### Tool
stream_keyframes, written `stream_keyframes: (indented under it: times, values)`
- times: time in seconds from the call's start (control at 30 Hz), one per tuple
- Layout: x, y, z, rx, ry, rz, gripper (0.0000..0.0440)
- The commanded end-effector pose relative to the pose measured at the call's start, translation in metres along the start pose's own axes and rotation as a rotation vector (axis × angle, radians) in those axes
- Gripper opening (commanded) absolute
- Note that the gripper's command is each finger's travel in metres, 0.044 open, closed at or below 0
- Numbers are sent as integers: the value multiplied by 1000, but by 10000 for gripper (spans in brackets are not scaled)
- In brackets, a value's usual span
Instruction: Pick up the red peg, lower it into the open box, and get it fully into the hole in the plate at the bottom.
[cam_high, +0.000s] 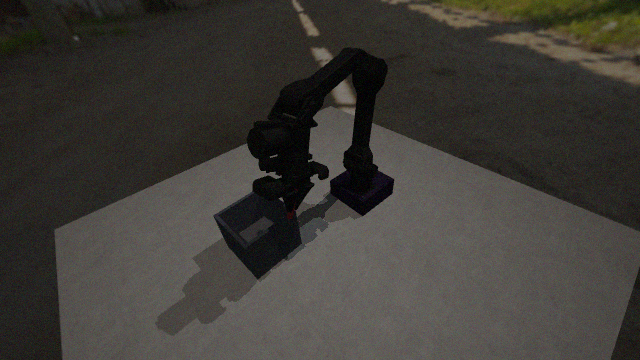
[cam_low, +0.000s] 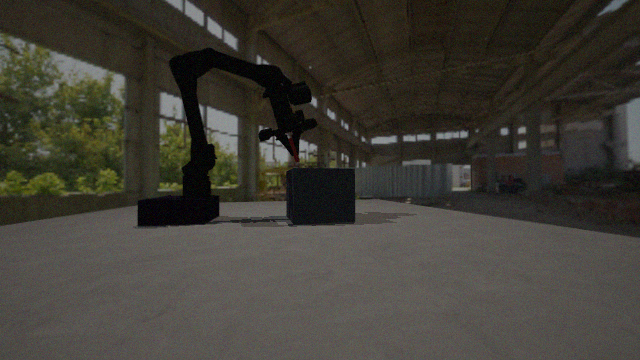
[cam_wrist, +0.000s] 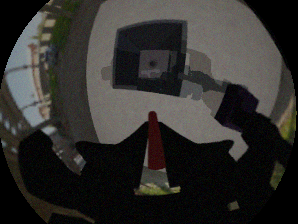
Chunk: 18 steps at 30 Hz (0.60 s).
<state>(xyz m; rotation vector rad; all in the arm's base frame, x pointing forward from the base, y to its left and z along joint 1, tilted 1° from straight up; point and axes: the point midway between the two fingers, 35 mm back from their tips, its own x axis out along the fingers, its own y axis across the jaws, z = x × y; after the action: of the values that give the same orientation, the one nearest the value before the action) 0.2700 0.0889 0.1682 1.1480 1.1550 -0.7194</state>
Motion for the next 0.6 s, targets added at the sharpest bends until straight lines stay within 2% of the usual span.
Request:
stream_keyframes:
  times: [0.0, 0.57]
  values:
    - [-1, 2, 10, 5, -17, -8, 0]
    - [10, 5, 58, 43, -50, -79, 0]
